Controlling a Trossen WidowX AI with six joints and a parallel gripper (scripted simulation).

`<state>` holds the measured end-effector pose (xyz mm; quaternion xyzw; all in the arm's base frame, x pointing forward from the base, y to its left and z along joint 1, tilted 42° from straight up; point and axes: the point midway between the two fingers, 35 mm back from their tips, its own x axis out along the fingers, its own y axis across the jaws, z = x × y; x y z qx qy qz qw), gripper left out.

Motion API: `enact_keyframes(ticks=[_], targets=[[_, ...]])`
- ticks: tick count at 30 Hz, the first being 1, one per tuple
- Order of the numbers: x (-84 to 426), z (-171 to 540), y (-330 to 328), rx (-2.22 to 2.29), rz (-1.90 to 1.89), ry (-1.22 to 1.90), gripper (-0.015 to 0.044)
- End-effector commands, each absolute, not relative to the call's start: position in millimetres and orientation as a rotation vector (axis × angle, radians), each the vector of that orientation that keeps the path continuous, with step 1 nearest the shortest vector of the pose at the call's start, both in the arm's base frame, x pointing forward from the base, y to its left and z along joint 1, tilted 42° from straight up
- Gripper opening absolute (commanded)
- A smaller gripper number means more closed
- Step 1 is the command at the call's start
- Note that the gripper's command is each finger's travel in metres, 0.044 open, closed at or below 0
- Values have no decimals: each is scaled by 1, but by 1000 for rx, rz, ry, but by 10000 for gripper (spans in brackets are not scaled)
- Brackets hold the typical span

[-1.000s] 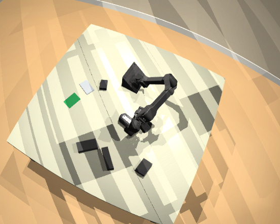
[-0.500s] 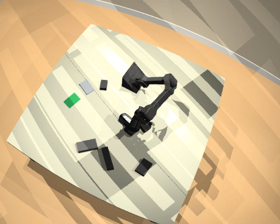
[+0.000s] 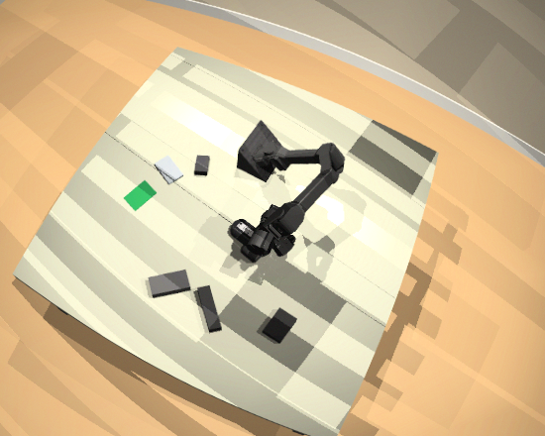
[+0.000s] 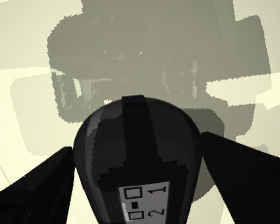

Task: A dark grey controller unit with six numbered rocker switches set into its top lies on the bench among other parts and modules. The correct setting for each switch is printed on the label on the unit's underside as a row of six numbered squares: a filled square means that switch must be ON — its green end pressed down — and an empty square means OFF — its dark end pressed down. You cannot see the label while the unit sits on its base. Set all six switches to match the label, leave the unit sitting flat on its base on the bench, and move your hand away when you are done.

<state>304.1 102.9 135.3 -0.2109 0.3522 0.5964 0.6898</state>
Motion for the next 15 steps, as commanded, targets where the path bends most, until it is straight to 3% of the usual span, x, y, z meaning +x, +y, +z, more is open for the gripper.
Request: enact_keyframes(ticks=[1,15], targets=[[305,138,98,-474,1324,785,336],[303,143,87,-474,1324,786,335]])
